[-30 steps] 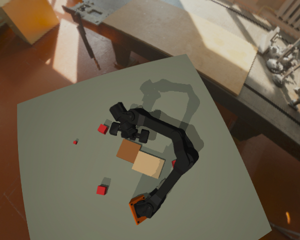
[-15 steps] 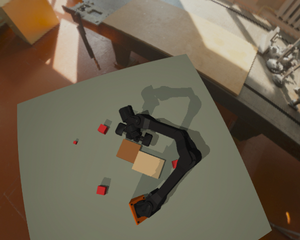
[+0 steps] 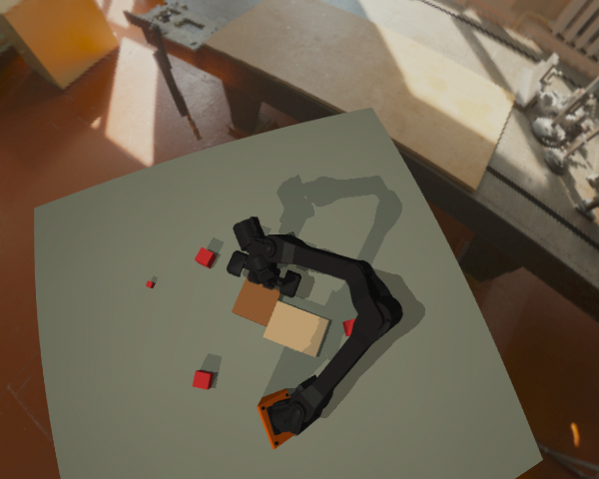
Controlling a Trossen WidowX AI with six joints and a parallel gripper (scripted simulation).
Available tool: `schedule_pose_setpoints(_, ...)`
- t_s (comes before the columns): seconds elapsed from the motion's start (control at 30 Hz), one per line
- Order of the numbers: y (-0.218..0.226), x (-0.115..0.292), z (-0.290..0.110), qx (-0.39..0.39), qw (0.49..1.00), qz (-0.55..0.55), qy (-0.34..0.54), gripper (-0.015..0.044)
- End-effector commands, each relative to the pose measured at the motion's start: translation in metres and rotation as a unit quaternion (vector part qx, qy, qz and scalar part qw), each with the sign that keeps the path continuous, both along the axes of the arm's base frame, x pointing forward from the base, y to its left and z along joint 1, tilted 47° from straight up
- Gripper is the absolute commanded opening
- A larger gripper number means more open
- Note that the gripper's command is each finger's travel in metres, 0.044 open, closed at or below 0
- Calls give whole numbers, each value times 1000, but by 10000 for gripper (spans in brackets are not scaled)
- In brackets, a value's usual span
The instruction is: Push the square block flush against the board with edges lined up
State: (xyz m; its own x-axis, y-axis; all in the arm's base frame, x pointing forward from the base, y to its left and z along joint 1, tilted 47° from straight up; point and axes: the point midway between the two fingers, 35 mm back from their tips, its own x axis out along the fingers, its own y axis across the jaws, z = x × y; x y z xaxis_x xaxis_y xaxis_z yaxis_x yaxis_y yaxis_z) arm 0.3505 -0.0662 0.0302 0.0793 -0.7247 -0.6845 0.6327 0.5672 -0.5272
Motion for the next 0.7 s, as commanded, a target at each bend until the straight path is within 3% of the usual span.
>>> schedule_pose_setpoints(0.0, 3, -5, -3, 0, 1000, -1, -2, 0)
schedule_pose_setpoints(0.67, 16, -31, -20, 0, 1000, -1, -1, 0)
